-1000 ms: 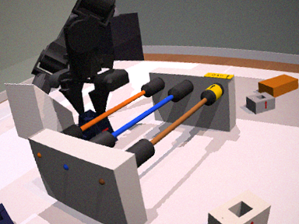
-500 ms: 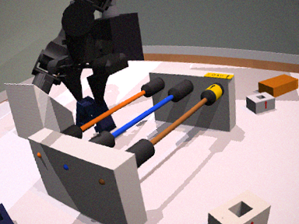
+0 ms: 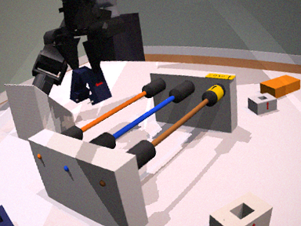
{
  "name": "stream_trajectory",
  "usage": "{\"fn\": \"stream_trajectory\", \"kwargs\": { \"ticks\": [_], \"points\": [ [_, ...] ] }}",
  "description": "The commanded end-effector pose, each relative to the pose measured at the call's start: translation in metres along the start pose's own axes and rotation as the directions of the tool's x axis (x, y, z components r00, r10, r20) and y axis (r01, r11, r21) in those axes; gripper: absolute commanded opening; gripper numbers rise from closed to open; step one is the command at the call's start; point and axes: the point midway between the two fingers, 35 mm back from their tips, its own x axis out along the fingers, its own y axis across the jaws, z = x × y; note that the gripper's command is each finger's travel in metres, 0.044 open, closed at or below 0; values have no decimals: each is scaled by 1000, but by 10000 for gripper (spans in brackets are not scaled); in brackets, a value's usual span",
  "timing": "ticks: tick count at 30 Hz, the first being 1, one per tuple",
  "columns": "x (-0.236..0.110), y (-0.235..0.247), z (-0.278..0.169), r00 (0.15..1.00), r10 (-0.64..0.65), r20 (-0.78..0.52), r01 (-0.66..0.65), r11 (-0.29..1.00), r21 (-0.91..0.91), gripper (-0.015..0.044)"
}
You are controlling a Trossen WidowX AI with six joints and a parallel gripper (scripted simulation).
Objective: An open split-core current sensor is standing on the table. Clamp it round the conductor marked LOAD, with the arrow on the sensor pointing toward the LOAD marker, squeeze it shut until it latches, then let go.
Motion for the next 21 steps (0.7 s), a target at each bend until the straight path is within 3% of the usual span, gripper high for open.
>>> {"fn": "stream_trajectory", "kwargs": {
  "ticks": [1, 6, 21],
  "points": [
    [-15, 0, 0, 1000, -2, -1, 2, 1000, -4, 0],
    [-16, -3, 0, 1000, -6, -4, 6, 999, 47, 0],
    [-17, -27, -5, 999, -45, -23, 51, 877, 478, 0]
  ]
}}
